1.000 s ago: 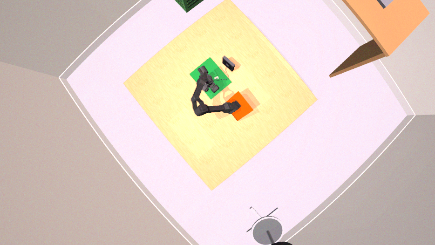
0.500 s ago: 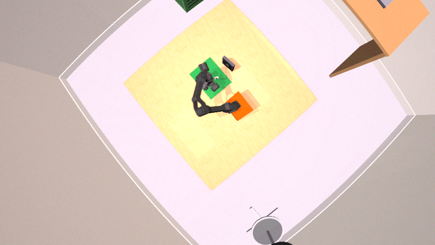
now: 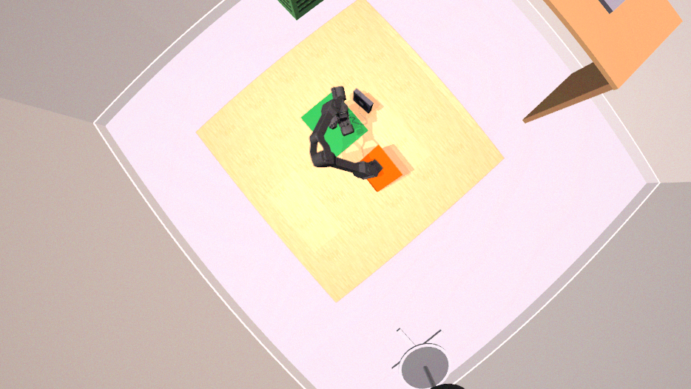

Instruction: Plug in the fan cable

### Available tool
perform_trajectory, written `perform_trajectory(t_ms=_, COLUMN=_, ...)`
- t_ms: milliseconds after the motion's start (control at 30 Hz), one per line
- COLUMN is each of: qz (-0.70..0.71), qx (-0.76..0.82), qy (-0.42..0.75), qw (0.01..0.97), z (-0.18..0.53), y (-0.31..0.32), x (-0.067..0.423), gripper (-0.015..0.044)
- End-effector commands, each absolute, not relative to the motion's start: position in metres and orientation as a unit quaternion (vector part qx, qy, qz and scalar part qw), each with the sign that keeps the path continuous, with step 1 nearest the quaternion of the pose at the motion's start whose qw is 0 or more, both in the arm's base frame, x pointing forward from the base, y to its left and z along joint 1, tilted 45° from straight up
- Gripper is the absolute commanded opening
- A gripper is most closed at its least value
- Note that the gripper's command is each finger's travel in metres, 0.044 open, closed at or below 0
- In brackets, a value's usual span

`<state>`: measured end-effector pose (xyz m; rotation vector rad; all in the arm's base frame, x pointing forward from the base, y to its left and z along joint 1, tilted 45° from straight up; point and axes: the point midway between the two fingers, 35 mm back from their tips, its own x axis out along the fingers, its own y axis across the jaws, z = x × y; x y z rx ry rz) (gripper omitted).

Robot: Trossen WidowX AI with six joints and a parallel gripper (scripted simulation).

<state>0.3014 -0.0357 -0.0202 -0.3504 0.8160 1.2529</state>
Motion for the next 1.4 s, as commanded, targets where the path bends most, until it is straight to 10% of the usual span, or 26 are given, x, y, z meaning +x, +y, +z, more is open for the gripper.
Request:
perform_trajectory(t_ms=0, qz=0.556, qx=-0.138, qy=0.386, qw=0.723, z=-0.028, y=-0.043, x=0.302, gripper=0.0000)
perform_trajectory(t_ms=1367, qz=0.555, qx=-0.135, qy=0.387, qw=0.724, z=-0.038, y=-0.023, x=0.307, gripper=0.0000)
